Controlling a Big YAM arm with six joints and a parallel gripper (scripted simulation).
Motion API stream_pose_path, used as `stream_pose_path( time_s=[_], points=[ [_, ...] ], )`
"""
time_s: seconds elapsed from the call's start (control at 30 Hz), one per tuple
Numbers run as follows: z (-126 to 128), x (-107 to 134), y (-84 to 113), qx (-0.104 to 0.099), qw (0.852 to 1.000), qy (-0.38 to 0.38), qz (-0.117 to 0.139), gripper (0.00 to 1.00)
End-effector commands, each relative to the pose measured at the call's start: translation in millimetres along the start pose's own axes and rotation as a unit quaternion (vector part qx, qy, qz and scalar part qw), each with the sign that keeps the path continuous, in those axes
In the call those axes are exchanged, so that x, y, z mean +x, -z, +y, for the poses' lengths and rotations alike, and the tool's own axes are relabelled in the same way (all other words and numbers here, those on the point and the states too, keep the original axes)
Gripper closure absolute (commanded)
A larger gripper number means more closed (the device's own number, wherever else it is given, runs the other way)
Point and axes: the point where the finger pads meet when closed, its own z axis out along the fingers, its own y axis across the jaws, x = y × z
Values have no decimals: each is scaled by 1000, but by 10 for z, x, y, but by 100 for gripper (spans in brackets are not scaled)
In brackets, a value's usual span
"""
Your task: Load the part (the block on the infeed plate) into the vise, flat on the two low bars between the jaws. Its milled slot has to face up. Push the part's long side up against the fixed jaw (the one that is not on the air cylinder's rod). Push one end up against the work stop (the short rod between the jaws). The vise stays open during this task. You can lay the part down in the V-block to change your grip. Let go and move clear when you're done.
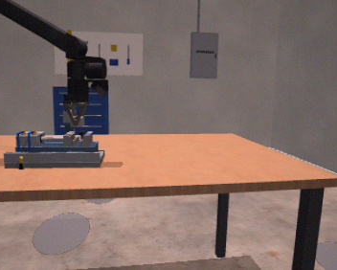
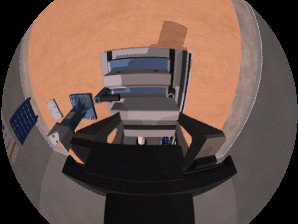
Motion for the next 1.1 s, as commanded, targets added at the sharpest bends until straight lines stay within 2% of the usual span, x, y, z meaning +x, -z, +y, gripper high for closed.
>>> stream_pose_path(
  time_s=[0.0, 0.27, 0.47, 0.6, 0.63, 0.77, 0.97, 1.07],
  points=[
    [-107, -70, 114, 6, 1000, -3, -17, 100],
    [-108, -72, 83, 5, 1000, -2, -15, 100],
    [-105, -58, -11, 4, 1000, -2, -8, 100],
    [-106, -63, 3, 4, 1000, -2, -12, 100],
    [-116, -103, 135, 7, 1000, -2, -21, 100],
    [-96, -21, -65, 3, 1000, -2, -6, 100],
    [-115, -99, -8, 6, 1000, -2, -17, 100],
    [-101, -40, -135, 3, 1000, -2, -7, 100]
  ],
)
